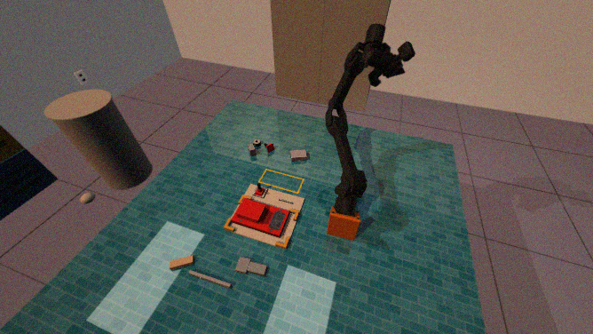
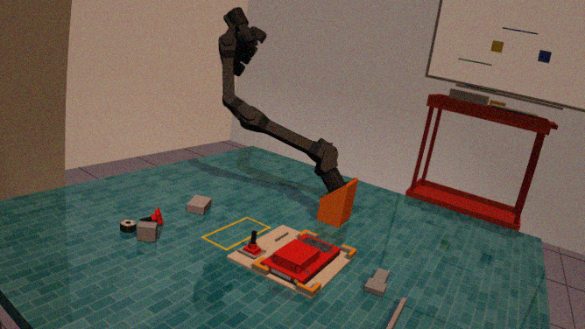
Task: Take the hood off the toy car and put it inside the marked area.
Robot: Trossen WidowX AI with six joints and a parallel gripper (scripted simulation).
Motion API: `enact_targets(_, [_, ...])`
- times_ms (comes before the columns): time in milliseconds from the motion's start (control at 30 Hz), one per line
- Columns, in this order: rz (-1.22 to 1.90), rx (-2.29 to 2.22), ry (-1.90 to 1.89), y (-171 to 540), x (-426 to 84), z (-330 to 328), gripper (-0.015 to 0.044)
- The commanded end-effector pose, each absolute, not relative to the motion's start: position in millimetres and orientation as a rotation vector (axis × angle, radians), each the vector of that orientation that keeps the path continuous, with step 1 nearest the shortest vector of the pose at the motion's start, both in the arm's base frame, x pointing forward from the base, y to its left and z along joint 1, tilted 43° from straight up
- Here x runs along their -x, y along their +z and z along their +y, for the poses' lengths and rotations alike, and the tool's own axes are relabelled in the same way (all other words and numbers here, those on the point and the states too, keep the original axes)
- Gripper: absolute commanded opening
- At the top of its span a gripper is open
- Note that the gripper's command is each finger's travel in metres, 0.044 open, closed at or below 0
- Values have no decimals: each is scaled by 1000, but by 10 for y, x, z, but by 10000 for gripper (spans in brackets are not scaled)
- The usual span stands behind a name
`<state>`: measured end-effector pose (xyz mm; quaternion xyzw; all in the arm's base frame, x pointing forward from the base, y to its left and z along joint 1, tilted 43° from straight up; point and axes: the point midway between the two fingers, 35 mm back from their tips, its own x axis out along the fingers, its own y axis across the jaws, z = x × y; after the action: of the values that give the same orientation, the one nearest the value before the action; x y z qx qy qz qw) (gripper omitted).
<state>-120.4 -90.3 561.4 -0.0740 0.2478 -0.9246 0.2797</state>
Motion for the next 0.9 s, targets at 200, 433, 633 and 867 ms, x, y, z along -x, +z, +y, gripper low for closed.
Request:
enact_targets(200, [468,34,-2777,5527,1608,-138,184])
enact_targets(433, [274,-139,-3087,5342,1778,765,368])
enact_targets(633, [67,-273,-3295,5138,1735,1431,440])
enact_targets(867, [-365,-463,-3553,4736,1430,2334,440])
